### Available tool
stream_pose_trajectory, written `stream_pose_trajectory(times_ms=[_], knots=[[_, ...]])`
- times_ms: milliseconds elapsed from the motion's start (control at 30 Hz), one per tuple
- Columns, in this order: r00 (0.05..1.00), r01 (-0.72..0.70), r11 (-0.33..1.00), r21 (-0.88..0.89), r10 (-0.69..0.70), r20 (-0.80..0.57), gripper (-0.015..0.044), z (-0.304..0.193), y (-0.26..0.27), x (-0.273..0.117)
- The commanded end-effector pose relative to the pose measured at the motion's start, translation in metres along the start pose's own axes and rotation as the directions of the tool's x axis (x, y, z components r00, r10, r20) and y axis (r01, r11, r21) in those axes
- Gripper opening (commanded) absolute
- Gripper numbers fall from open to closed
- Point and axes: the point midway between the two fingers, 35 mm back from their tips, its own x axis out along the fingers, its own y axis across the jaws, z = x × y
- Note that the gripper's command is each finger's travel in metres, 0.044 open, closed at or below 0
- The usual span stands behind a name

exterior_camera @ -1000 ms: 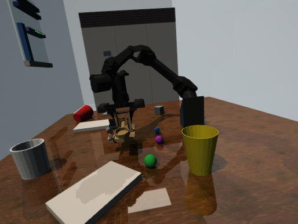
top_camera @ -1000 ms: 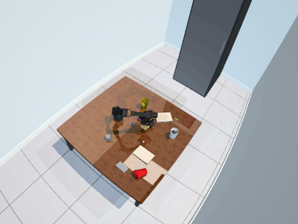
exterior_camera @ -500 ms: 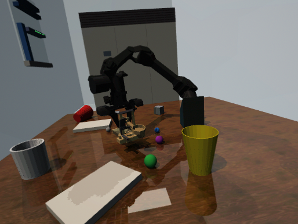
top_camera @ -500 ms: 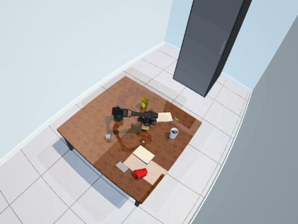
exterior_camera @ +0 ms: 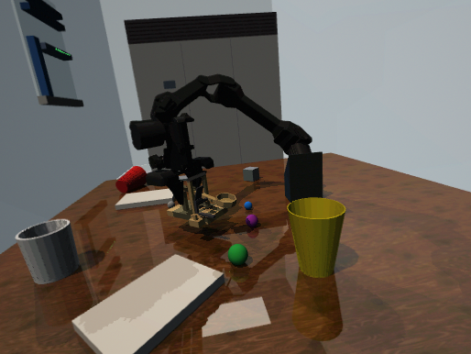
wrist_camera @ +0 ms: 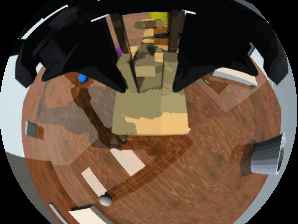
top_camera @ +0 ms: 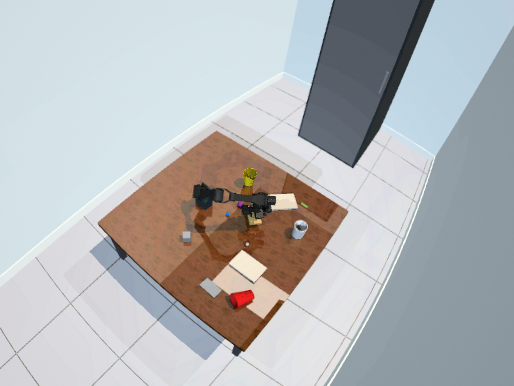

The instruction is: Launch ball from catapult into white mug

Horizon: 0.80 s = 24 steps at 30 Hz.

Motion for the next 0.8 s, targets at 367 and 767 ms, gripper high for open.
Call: stream_pose_trajectory(times_ms=[367,767], knots=[[1.000,-0.012,1.000,-0.021,0.012,0.007,0.0000,0.002,0.005,0.010],[1.000,-0.012,1.000,-0.021,0.012,0.007,0.0000,0.003,0.006,0.029]])
